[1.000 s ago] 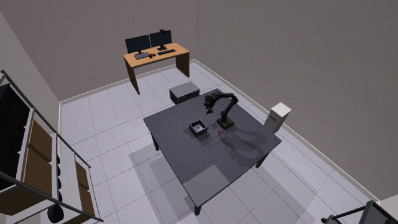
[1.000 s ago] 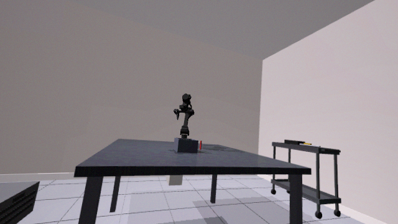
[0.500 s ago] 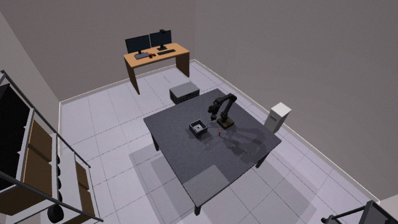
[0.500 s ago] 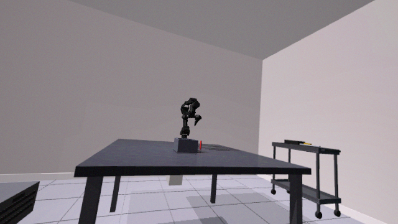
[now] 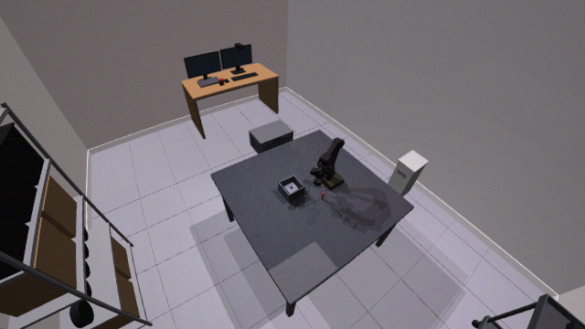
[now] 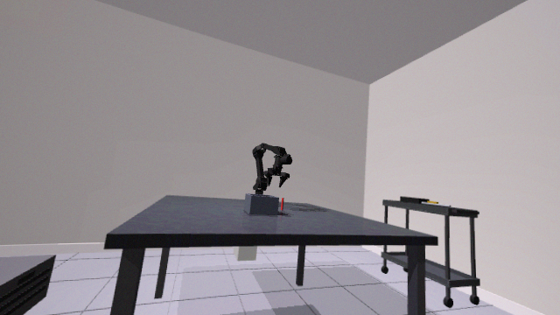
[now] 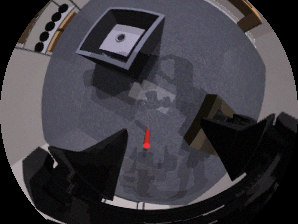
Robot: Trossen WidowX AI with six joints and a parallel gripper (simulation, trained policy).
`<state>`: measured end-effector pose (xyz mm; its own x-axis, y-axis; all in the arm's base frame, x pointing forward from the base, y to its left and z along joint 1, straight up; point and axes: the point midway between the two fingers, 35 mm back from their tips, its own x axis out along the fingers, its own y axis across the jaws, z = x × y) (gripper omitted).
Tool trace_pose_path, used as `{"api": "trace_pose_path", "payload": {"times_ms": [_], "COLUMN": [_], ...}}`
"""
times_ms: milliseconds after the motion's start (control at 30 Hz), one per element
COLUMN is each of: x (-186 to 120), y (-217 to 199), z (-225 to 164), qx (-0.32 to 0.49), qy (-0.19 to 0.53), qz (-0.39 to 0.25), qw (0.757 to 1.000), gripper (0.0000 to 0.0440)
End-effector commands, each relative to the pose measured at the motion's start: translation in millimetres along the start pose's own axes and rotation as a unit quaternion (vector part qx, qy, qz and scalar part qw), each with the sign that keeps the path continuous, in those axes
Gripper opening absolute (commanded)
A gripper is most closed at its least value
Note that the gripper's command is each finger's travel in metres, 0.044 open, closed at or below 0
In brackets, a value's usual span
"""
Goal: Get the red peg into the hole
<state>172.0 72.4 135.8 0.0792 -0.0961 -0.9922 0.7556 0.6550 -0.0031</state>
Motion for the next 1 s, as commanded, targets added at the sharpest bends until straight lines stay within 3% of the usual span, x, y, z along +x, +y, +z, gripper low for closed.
{"api": "trace_pose_path", "payload": {"times_ms": [0, 767, 867, 967], "x": [11.9, 109.7, 117.3, 121.0], "y": [3.4, 37.7, 37.9, 35.5], "z": [-11.5, -58.8, -62.3, -65.2], "qx": [0.015, 0.065, 0.074, 0.080], "qy": [0.006, 0.027, 0.033, 0.042], "qz": [-0.007, 0.049, 0.052, 0.047], "qw": [1.000, 0.996, 0.995, 0.995], "gripper": [0.0440, 0.0439, 0.0404, 0.0332]}}
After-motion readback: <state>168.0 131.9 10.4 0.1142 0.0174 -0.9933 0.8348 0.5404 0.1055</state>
